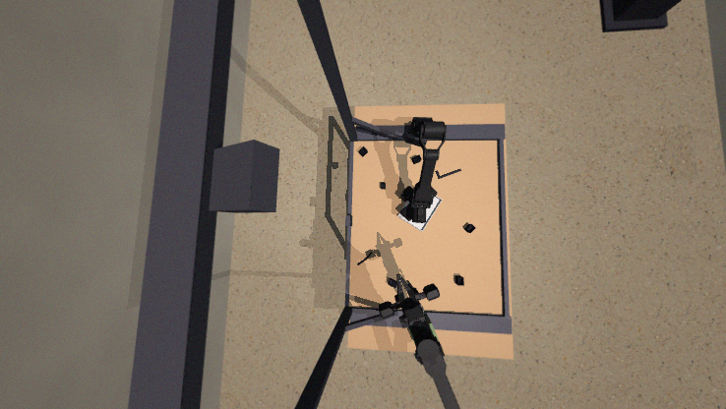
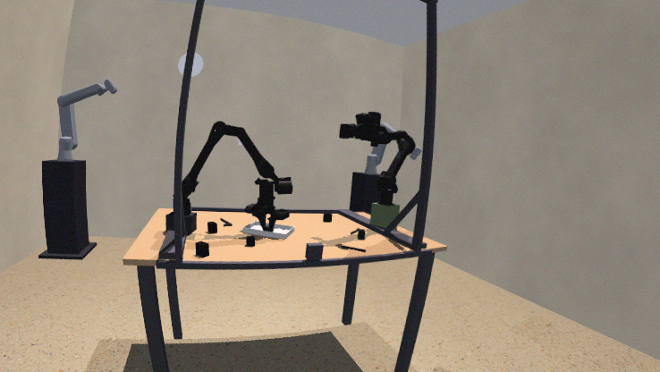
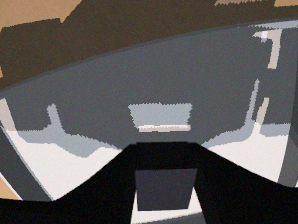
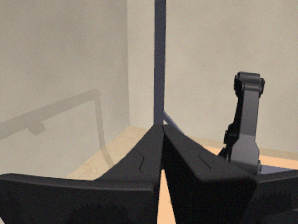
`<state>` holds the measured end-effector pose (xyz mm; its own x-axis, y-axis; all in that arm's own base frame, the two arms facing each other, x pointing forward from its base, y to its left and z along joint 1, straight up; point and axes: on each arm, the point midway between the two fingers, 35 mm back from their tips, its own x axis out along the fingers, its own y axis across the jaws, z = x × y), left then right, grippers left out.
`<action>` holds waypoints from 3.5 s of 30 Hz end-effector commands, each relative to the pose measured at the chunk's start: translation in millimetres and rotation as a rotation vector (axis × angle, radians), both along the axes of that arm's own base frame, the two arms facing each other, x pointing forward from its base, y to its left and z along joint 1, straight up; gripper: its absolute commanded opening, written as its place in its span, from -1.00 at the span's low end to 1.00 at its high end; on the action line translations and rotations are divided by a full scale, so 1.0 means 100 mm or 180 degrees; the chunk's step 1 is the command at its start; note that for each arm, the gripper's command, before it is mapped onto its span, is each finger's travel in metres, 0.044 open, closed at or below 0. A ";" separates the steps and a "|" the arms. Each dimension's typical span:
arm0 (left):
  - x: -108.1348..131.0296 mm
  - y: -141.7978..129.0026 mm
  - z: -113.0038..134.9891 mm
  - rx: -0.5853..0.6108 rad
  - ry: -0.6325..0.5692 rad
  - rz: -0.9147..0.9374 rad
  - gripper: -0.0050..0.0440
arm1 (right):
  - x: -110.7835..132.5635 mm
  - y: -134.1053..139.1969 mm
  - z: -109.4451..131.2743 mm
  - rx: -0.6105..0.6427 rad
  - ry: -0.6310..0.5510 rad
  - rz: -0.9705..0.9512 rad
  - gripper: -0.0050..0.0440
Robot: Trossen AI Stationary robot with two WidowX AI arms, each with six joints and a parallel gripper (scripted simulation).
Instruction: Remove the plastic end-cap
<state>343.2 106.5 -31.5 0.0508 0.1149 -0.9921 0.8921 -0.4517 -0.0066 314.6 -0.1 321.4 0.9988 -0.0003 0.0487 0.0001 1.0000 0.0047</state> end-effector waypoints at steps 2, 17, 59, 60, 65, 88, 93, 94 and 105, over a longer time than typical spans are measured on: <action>0.03 0.01 0.03 0.0022 -0.0039 -0.0002 0.01 | -0.01 -0.01 0.06 -0.0005 -0.0047 -0.0012 -0.80; 0.03 0.01 0.03 0.0022 -0.0039 -0.0002 0.01 | -0.01 -0.01 0.06 -0.0005 -0.0047 -0.0012 -0.80; 0.04 -0.08 0.76 0.0040 -0.0232 0.0157 0.01 | -0.01 -0.01 0.06 -0.0005 -0.0047 -0.0012 -0.80; 0.06 -0.09 0.79 0.0039 -0.0311 0.0246 0.01 | -0.01 -0.01 0.06 -0.0005 -0.0047 -0.0012 -0.80; 0.18 -0.18 1.03 -0.0042 -0.0877 0.0870 0.01 | -0.01 -0.01 0.06 -0.0008 -0.0047 -0.0012 -0.80; 0.34 -0.55 2.10 -0.1367 -0.2777 0.2921 0.01 | 0.00 -0.01 0.07 -0.0023 -0.0050 -0.0012 -0.80; 0.30 -0.66 2.39 -0.1979 -0.3131 0.3367 0.01 | 0.00 0.00 0.08 -0.0027 -0.0051 -0.0012 -0.80; 0.29 -0.68 2.45 -0.2115 -0.3194 0.3450 0.01 | 0.00 0.00 0.08 -0.0027 -0.0051 -0.0012 -0.80; 0.10 -0.87 2.99 -0.3483 -0.3547 0.4082 0.01 | 0.00 0.00 0.08 -0.0030 -0.0053 -0.0011 -0.80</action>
